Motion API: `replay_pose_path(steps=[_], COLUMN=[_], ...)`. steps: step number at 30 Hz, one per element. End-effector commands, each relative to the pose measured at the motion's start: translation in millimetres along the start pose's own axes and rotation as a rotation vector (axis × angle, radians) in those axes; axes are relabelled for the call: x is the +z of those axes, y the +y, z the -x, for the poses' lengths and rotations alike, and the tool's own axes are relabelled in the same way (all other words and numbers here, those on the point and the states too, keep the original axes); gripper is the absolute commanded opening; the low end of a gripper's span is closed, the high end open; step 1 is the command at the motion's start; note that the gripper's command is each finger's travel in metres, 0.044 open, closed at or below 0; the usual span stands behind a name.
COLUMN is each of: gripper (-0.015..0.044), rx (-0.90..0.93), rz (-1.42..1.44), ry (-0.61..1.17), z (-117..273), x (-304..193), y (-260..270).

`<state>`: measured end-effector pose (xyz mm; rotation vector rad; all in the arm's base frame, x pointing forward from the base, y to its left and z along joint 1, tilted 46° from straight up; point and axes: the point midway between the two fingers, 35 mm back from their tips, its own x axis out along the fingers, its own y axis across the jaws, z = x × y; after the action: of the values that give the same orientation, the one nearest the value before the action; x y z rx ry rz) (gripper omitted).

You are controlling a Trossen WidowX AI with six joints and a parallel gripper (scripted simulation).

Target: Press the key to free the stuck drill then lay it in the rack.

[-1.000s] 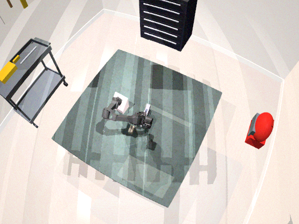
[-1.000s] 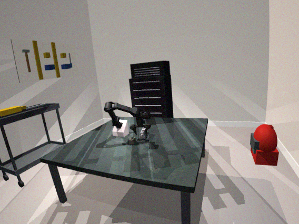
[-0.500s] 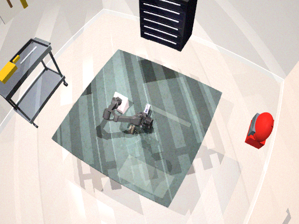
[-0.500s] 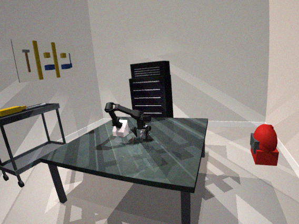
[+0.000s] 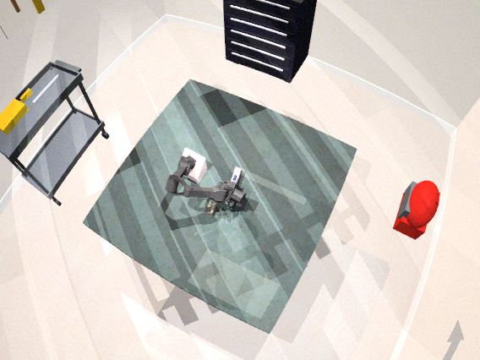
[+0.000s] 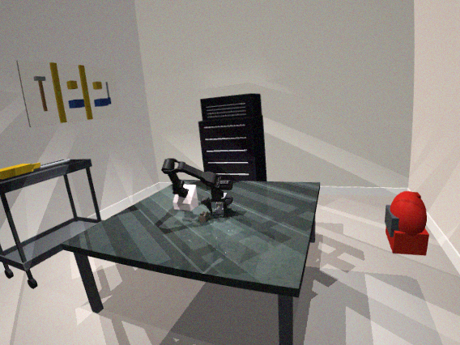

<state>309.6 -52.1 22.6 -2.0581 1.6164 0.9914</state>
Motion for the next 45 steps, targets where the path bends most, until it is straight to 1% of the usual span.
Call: replay_pose_path(steps=[1, 12, 15, 45], gripper=[0.0309, 0.0020, 0.0000, 0.0000], rx=[-0.001, -0.001, -0.001, 0.000], rz=[0.000, 0.000, 0.000, 0.003], ry=[0.000, 0.000, 0.000, 0.008], z=[0.7, 0.7, 0.7, 0.3], x=[-0.1, -0.1, -0.1, -36.1], y=[-0.2, -0.2, -0.2, -1.0])
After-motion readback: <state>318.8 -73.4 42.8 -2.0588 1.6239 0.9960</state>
